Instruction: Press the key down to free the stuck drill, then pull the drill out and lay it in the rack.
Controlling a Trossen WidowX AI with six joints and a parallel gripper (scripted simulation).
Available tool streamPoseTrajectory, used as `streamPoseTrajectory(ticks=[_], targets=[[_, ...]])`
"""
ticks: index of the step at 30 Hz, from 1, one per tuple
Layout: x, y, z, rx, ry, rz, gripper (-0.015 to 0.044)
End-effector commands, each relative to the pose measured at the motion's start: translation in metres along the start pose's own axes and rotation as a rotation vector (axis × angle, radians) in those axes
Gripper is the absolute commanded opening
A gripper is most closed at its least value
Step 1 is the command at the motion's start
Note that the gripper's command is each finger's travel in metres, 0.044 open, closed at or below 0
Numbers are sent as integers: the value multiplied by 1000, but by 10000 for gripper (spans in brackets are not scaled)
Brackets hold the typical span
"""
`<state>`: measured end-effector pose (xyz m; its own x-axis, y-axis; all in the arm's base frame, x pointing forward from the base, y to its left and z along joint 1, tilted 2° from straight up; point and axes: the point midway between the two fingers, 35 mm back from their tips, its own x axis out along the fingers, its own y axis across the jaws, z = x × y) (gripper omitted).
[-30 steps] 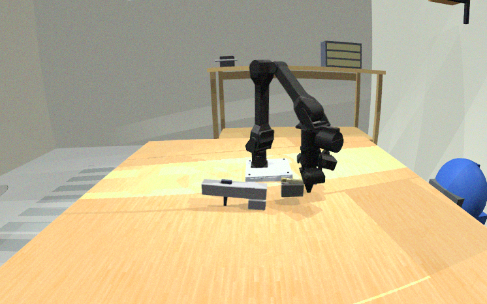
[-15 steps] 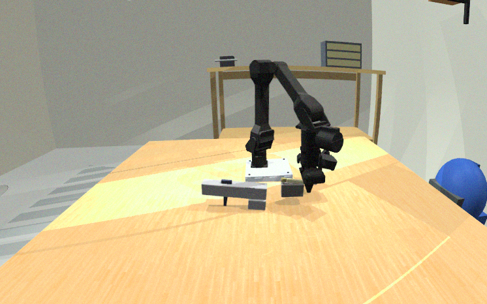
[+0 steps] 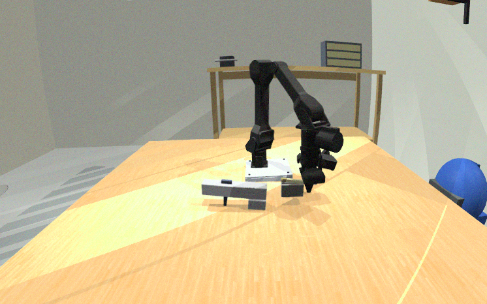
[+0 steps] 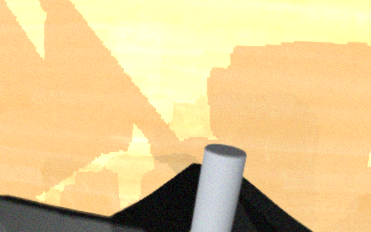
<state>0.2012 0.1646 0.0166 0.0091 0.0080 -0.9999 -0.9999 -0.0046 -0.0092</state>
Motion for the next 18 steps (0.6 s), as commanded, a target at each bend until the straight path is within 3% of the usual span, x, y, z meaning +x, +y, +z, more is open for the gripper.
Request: streamPoseTrajectory(ticks=[1, 15, 18], targets=[[3, -1, -7, 6, 23, 0, 0], [3, -1, -7, 6, 23, 0, 0], [0, 0, 0, 0, 0, 0, 79]])
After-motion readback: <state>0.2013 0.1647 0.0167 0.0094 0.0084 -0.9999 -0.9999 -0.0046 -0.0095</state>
